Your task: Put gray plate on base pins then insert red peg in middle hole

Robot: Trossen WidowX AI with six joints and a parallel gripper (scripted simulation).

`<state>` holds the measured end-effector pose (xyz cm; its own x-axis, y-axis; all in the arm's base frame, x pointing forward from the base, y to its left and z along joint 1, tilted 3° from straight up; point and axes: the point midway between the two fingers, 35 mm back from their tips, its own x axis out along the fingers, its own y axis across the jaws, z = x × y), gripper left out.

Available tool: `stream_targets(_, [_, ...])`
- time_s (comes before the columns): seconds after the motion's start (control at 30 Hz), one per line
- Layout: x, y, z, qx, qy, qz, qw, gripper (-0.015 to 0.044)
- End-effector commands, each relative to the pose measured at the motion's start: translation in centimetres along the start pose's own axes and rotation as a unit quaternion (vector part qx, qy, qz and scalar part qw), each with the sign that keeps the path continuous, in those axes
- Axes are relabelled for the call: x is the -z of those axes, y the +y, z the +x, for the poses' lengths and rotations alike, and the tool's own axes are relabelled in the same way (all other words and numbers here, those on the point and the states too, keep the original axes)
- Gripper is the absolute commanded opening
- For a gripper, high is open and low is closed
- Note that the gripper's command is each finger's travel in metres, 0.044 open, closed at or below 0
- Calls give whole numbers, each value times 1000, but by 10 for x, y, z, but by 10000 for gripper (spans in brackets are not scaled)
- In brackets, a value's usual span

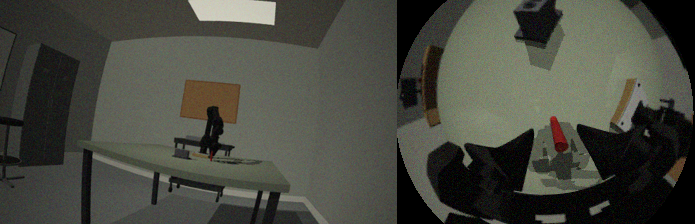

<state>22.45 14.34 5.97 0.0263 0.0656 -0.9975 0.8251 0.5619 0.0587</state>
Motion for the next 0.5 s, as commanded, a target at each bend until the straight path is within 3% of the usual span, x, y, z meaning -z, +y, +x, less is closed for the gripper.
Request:
stream_targets(0.0, [0,-1,2,2,1,2,1000,204])
stream_targets(0.23, [0,-1,2,2,1,2,1000,20])
stream_targets(0.47, [0,-1,2,2,1,2,1000,0])
